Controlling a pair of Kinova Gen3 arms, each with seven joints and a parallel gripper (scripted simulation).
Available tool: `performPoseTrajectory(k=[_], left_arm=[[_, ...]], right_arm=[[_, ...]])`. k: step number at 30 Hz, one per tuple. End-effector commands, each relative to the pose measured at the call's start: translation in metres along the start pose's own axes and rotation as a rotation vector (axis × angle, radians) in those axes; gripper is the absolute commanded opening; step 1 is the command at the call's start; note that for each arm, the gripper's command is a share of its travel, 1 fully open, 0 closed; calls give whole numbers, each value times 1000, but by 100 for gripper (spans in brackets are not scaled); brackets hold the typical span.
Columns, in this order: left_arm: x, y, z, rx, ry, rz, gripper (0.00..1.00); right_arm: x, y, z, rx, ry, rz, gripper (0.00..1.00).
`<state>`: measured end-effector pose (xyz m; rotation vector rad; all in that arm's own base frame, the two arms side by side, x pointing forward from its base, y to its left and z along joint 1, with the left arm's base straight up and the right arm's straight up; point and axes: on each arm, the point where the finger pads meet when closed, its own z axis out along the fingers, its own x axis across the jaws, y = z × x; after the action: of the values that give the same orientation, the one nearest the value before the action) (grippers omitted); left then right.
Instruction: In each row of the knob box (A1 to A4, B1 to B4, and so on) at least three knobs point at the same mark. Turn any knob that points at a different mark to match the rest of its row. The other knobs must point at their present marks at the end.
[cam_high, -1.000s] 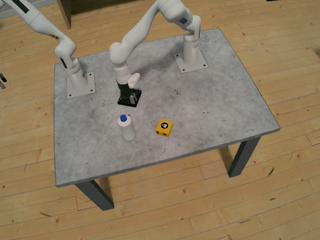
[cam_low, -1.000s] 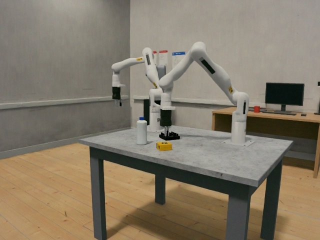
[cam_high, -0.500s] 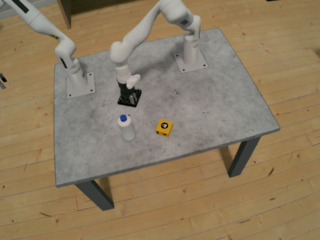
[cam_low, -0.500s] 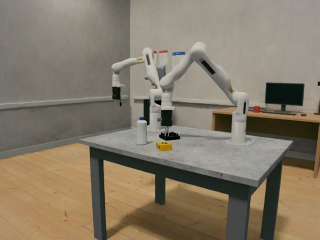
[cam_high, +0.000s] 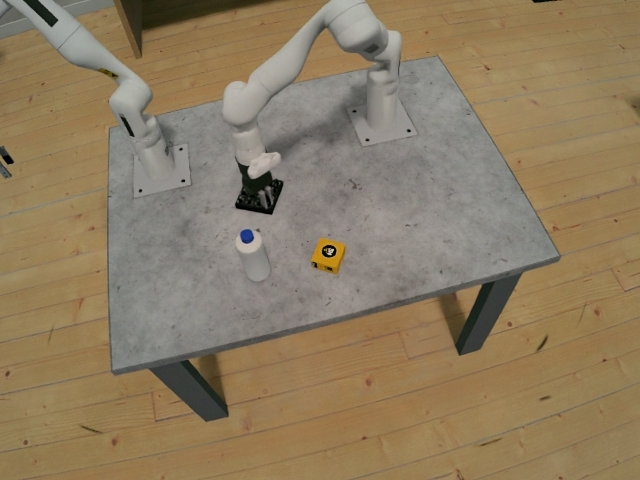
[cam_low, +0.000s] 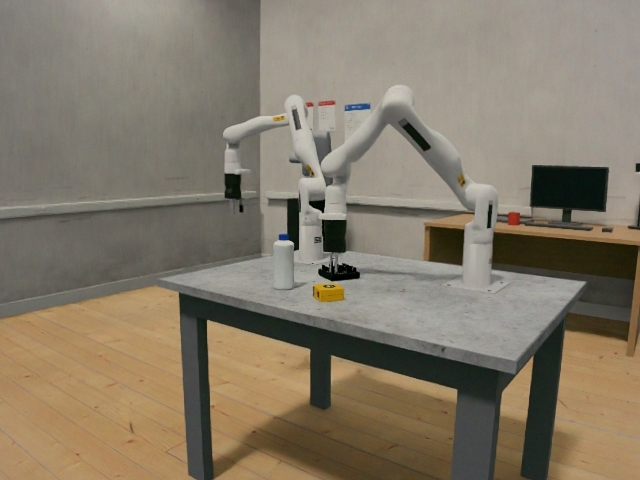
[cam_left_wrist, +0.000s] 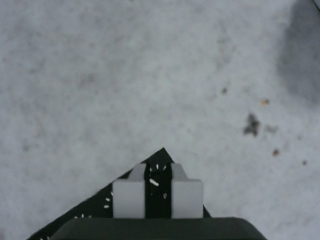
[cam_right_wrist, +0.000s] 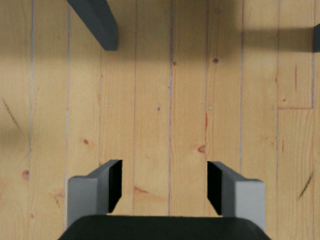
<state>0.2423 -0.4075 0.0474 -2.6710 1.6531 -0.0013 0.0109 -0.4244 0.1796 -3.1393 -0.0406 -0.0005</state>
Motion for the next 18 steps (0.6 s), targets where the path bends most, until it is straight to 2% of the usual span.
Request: performPoseTrajectory(k=[1,12,18], left_arm=[[1,0,-1,0,1,65,30],[1,0,-1,0,1,324,30],[1,0,-1,0,1,415,30]], right_arm=[[0,0,-1,-2,0,0,100],[0,0,-1,-2,0,0,100],[0,0,-1,-2,0,0,100]])
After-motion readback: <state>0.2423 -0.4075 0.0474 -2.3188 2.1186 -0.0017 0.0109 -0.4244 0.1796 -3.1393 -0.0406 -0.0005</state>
